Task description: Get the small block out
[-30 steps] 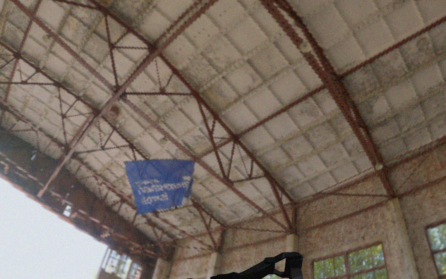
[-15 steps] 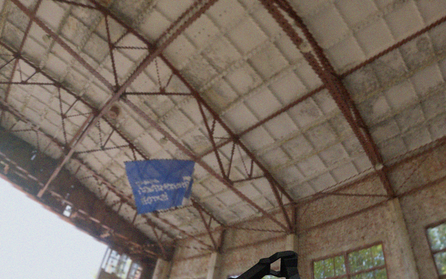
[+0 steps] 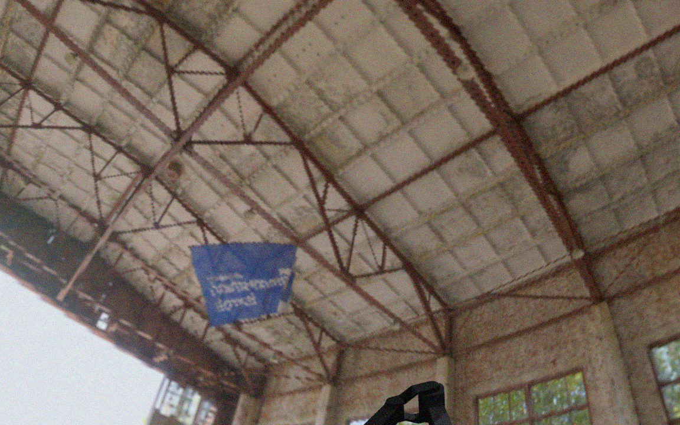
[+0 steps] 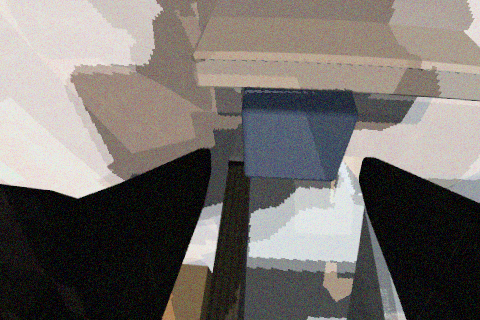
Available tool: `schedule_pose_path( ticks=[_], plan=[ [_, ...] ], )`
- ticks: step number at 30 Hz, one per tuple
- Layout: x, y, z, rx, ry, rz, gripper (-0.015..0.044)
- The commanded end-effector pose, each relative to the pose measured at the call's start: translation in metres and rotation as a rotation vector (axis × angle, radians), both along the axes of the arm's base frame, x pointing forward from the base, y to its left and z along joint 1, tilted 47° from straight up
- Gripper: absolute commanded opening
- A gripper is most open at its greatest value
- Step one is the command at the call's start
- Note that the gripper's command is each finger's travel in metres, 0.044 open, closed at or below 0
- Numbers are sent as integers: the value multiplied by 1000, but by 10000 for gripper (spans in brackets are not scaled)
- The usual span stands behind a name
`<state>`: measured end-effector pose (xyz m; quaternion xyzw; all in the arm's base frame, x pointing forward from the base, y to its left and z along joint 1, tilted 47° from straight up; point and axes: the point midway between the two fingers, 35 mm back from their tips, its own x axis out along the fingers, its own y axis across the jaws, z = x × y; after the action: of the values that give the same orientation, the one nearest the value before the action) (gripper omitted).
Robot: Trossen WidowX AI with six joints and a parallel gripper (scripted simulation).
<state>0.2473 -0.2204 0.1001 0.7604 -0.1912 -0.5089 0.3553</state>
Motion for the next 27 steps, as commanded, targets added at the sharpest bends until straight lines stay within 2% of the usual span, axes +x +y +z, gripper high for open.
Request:
schedule_pose_path(
  ticks=[1, 8, 15, 18, 21, 27],
  plan=[
    [-2, -4, -7, 4, 8, 2, 285],
    [-3, -10, -13, 2, 8, 3, 285],
    [-3, -10, -13, 2, 8, 3, 101],
    [-3, -10, -13, 2, 8, 3, 81],
    [-2, -4, -7, 3, 7, 3, 2],
    [0, 21, 17, 5, 6, 1, 0]
  ],
)
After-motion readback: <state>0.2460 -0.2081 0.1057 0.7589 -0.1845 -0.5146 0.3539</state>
